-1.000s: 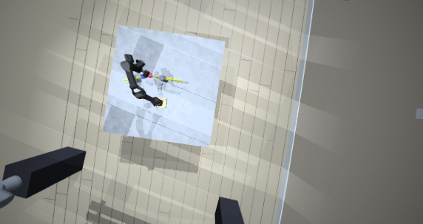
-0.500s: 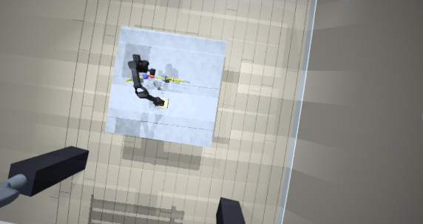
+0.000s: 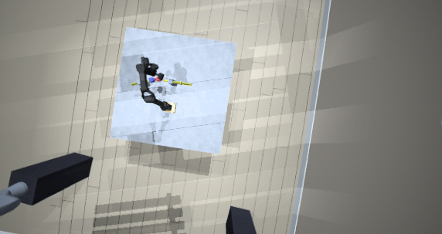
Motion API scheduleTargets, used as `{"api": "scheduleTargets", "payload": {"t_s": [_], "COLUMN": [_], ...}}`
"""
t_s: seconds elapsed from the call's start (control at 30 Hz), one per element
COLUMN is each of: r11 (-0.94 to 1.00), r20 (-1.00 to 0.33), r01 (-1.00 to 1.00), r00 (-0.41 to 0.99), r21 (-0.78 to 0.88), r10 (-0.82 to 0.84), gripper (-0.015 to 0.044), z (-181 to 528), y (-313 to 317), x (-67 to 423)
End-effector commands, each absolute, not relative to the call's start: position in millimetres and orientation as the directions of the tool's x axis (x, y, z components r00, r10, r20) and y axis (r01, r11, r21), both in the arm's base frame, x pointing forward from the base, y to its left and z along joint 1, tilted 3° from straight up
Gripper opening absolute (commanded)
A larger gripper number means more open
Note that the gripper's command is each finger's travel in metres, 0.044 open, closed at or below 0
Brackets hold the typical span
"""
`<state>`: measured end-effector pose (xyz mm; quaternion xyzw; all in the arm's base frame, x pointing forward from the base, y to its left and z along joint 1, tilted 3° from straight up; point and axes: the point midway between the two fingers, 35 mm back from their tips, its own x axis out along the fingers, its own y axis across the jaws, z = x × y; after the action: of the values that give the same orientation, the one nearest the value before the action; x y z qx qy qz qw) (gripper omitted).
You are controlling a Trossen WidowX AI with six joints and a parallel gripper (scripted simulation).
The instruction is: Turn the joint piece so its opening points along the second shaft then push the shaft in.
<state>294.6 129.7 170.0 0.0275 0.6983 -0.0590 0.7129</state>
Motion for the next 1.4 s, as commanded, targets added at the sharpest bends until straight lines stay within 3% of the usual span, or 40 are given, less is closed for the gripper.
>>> {"api": "scheduleTargets", "payload": {"t_s": [0.0, 0.83, 1.07, 1.37], "r11": [0.975, 0.562, 0.395, 0.391], "r20": [-0.999, -0.999, -0.999, -0.999], "r01": [0.219, 0.827, 0.919, 0.92], "r00": [0.014, 0.015, 0.015, 0.015], "r21": [-0.041, -0.014, -0.004, -0.004], "r10": [-0.045, -0.046, -0.046, -0.046], "gripper": [0.044, 0.044, 0.044, 0.044], "z": [167, 155, 151, 132], "y": [129, 128, 127, 127], "x": [294, 294, 295, 297]}}
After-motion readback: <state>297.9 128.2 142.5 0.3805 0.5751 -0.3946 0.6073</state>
